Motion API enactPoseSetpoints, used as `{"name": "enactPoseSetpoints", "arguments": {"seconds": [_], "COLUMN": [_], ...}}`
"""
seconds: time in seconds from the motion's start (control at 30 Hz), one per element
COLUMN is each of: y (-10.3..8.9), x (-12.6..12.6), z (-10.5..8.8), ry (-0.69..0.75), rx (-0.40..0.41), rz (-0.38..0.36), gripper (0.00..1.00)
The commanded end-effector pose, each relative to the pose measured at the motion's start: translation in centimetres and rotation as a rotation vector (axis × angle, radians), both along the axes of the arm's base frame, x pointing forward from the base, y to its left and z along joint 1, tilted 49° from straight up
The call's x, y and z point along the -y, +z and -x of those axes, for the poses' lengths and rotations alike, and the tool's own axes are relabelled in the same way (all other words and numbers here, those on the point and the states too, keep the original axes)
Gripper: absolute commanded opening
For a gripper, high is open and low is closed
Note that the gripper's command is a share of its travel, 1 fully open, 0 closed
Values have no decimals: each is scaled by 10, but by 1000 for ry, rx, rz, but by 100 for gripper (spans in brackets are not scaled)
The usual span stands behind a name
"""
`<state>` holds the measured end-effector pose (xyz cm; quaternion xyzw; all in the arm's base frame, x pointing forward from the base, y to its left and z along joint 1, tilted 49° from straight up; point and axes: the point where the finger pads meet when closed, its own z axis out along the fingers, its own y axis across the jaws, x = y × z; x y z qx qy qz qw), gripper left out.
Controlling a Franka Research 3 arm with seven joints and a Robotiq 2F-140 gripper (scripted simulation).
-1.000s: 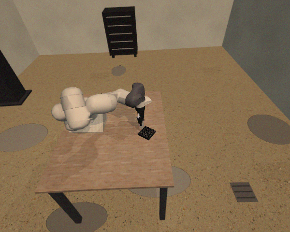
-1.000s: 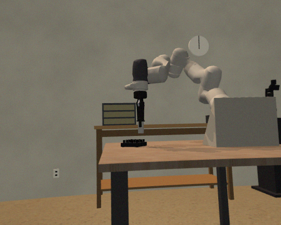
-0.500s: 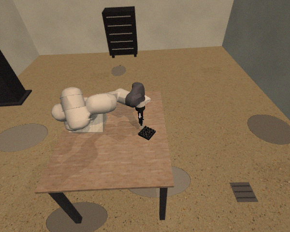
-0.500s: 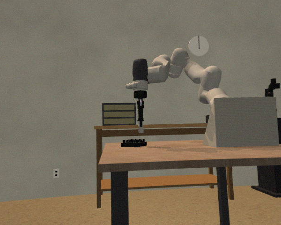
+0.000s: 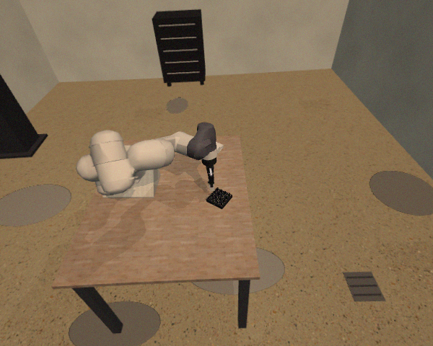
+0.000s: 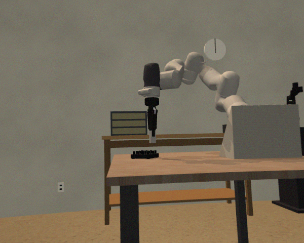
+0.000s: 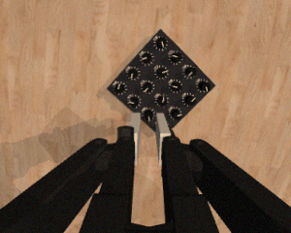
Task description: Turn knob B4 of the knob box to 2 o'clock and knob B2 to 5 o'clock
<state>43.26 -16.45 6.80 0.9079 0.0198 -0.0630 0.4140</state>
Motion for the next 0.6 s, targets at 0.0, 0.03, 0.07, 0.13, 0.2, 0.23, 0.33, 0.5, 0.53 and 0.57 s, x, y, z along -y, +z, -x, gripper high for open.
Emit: {"name": "enactPoseSetpoints", "arguments": {"seconds": [0.0,0.03,0.07,0.13,0.2,0.23,0.33,0.5,0.53,0.57], "y": [2,2,2,2,2,2,3,3,3,3], "x": [0,-1,-1,-1,-1,-1,-2,-2,-2,-3], "z": [0,0,0,0,0,0,0,0,0,0], "ry": [95,105,115,134,154,164,190,239,249,259], "rx": [-122,-133,-145,-167,-190,-201,-232,-288,-299,-311], "rz": [-21,-23,-24,-27,-30,-32,-36,-44,-45,-47], "gripper": [12,12,12,12,12,12,12,12,12,12]}}
